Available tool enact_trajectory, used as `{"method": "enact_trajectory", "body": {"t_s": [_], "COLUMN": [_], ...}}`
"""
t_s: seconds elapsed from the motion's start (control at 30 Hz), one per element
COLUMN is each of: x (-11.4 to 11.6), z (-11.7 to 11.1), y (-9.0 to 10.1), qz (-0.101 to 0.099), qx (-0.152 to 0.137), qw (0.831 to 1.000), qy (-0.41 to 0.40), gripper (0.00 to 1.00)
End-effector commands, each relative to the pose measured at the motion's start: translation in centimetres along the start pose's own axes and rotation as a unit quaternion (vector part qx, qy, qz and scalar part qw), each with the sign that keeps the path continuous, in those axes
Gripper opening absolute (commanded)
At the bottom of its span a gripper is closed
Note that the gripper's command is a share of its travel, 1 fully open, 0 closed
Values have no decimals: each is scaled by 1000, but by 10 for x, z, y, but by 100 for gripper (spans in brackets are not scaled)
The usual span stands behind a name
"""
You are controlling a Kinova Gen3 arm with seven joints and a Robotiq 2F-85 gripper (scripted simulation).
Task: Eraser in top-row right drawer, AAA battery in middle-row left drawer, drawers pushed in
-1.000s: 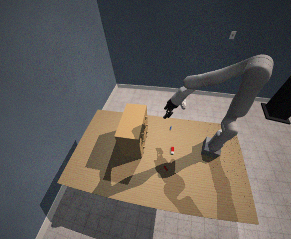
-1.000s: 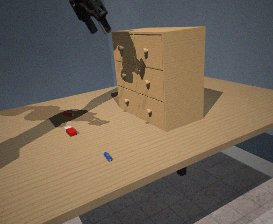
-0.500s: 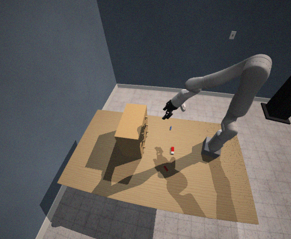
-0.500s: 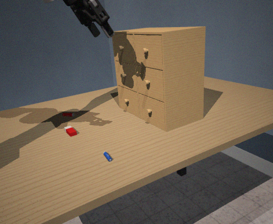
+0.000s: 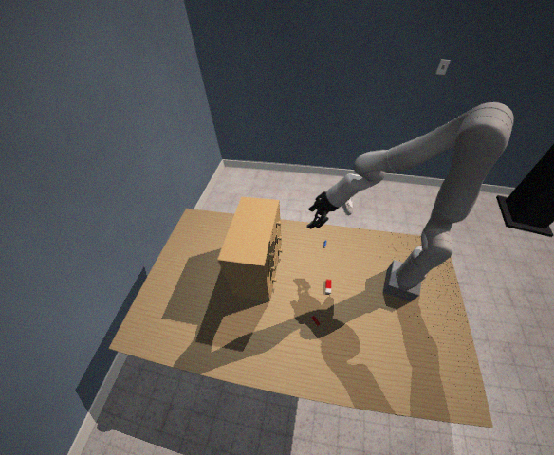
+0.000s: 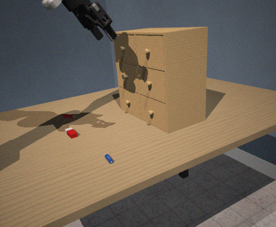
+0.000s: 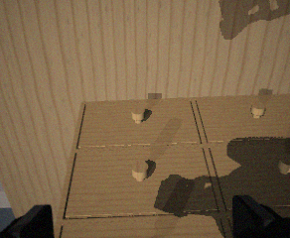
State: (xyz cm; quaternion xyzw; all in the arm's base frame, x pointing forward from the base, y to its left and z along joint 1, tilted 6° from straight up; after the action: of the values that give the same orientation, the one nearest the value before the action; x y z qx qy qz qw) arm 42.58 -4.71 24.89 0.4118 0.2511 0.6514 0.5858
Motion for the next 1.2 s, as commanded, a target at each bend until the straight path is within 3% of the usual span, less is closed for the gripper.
{"method": "enact_trajectory", "body": {"t_s": [0.0, 1.17], "x": [-3, -4], "z": [-2, -5], "y": [-1, -16], "qz": [0, 10], "qx": [-3, -46], "qw": [1000, 999], "qy": [-3, -3], "gripper": [100, 100]}}
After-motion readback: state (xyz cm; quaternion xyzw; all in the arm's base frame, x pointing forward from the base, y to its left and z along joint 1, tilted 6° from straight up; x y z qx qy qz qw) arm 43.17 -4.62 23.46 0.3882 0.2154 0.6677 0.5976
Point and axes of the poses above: the point where the finger pads meet when closed, its own y axis back along the fingers, its own x axis across the jaws, z = x × y, the point moved 4 cm from there along y, back along the fingers, and after that the axes turned 14 degrees about -y, right-handed, at the moved point
